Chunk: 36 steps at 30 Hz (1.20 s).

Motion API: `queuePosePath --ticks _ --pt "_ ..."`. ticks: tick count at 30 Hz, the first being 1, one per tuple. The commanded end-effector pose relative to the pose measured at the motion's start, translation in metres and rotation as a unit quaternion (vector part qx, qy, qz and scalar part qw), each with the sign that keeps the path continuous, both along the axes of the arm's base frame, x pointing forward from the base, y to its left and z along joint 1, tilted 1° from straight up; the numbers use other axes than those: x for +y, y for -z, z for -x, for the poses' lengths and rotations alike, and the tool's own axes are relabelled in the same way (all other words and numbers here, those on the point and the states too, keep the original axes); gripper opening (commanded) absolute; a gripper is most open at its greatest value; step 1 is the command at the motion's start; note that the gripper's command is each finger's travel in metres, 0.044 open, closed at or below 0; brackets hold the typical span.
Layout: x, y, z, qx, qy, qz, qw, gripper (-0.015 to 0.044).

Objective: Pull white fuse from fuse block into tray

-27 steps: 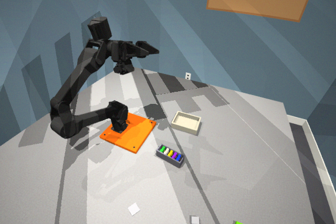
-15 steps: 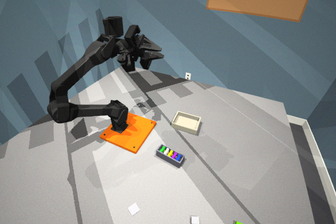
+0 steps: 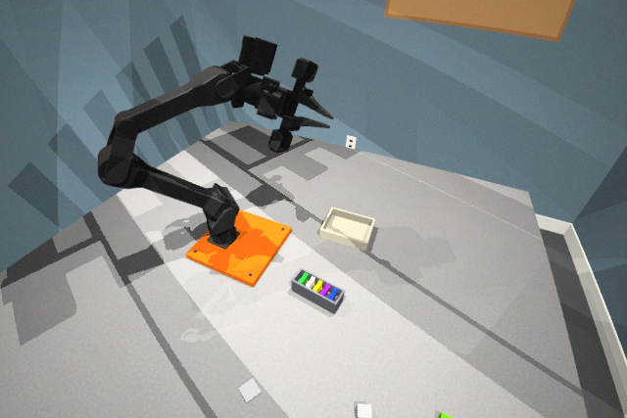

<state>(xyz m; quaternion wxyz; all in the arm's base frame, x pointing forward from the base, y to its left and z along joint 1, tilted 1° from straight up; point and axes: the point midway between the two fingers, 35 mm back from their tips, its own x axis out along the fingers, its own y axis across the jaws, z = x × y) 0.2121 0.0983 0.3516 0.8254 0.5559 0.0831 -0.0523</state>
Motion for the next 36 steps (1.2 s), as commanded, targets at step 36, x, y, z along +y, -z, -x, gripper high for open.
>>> queuePosePath --ticks 36 --pt "-0.101 0.212 -0.076 0.283 -0.589 0.684 0.325 0.007"
